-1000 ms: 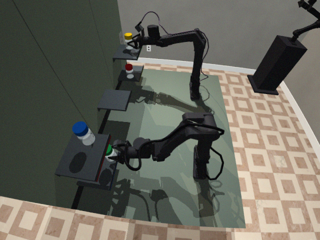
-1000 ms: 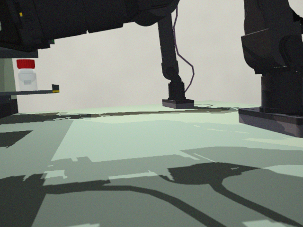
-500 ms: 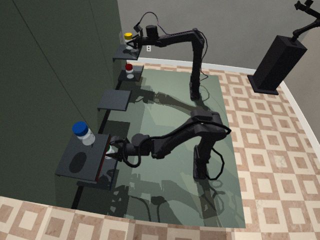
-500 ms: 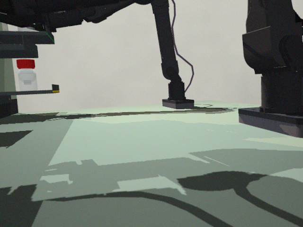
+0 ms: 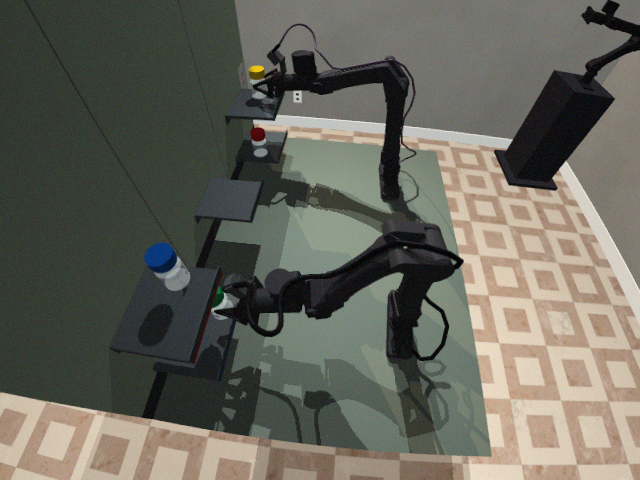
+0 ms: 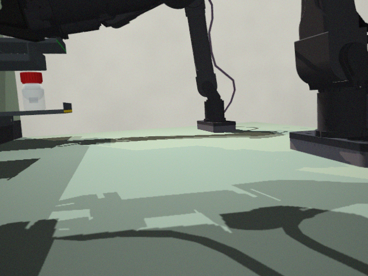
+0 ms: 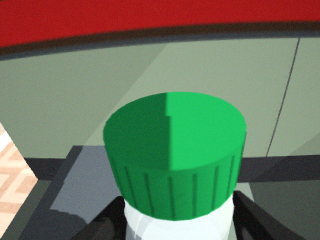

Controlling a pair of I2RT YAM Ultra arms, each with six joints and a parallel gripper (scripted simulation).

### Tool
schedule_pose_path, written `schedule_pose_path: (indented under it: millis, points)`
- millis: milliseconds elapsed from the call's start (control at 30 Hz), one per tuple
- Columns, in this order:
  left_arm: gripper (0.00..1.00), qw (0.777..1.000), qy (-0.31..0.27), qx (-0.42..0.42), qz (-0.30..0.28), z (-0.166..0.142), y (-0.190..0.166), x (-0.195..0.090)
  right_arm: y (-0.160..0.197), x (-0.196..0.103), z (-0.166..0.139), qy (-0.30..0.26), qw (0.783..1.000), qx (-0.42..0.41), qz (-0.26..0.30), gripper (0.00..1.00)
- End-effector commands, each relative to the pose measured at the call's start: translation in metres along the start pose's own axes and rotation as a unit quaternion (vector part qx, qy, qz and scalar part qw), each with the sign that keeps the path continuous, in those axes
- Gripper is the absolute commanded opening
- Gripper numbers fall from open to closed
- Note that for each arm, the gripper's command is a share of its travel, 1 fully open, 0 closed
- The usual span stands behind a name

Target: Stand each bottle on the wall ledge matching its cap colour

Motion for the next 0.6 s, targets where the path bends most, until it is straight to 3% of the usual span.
schedule_pose_path:
  millis: [0,133,400,567]
  points:
    - [0.49,0.999,-0.037,0.006,-0.001,0.022,0.001,-0.011,0.000,-0.006,0.023,-0.028,1.000,-0.002,0.003,0.06]
    - [0.49,0.999,-0.034,0.006,-0.002,0.019,0.001,-0.018,-0.001,-0.008,0.032,-0.026,1.000,-0.001,0.003,0.51]
    - [0.49,0.999,-0.044,0.007,-0.003,0.022,0.001,-0.029,-0.005,-0.011,0.064,-0.021,1.000,-0.001,0.003,0.52]
    - [0.49,1.000,-0.022,0.004,0.000,0.008,0.002,-0.041,-0.007,-0.013,0.081,-0.021,1.000,-0.001,0.003,0.52]
Point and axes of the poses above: on each arm, the point where the finger pads meet when closed, its own x axis out along the fingers, its own y axis across the jaws, z = x × y, the point moved 6 cm from there along -x, back along the fingers, and after that the axes turned 6 degrees about -x, right-handed, at the moved point
